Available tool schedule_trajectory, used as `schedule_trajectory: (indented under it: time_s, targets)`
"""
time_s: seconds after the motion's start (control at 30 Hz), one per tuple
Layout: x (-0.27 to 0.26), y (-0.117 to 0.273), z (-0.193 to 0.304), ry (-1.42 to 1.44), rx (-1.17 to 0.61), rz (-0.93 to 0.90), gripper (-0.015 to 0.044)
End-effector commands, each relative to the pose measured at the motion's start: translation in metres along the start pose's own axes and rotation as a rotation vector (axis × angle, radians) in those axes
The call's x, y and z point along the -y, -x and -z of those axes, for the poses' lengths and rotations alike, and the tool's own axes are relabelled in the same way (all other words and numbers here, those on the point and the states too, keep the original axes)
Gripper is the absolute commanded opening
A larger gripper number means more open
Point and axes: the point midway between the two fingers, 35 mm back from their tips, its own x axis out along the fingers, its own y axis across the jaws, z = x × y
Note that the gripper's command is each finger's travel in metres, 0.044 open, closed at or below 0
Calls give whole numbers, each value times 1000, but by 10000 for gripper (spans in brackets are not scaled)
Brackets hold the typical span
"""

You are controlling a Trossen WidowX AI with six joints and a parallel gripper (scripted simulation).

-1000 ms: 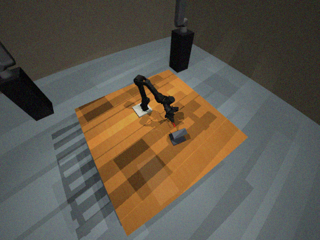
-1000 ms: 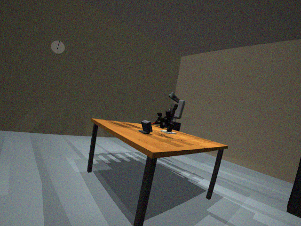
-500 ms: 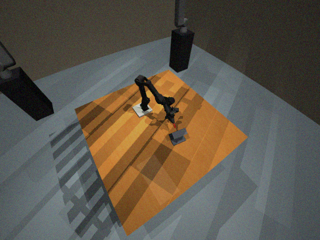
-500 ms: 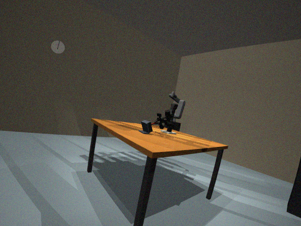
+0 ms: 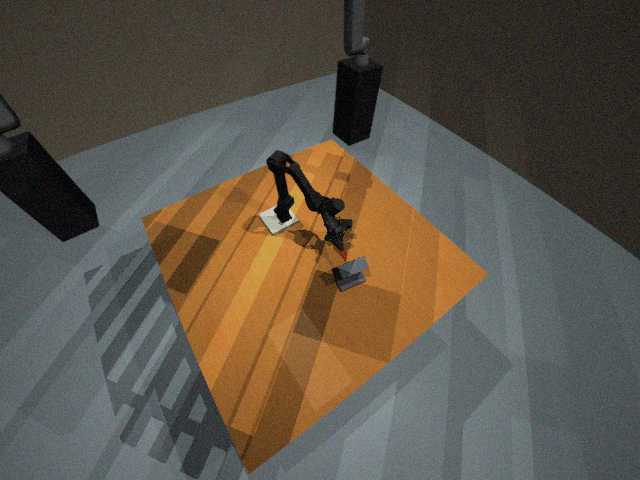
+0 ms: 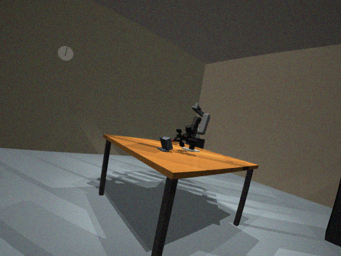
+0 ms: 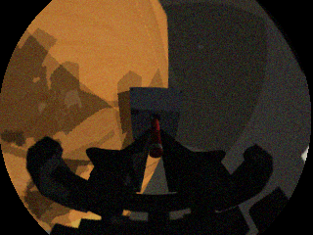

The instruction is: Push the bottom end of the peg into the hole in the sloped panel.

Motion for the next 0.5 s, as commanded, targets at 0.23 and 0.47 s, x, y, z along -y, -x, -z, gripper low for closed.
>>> schedule_trajectory:
  time_s: [0.23, 0.47]
  targets:
    - [-1, -5, 0, 1, -1, -2, 0]
    - [-1, -5, 0, 1, -1, -2, 0]
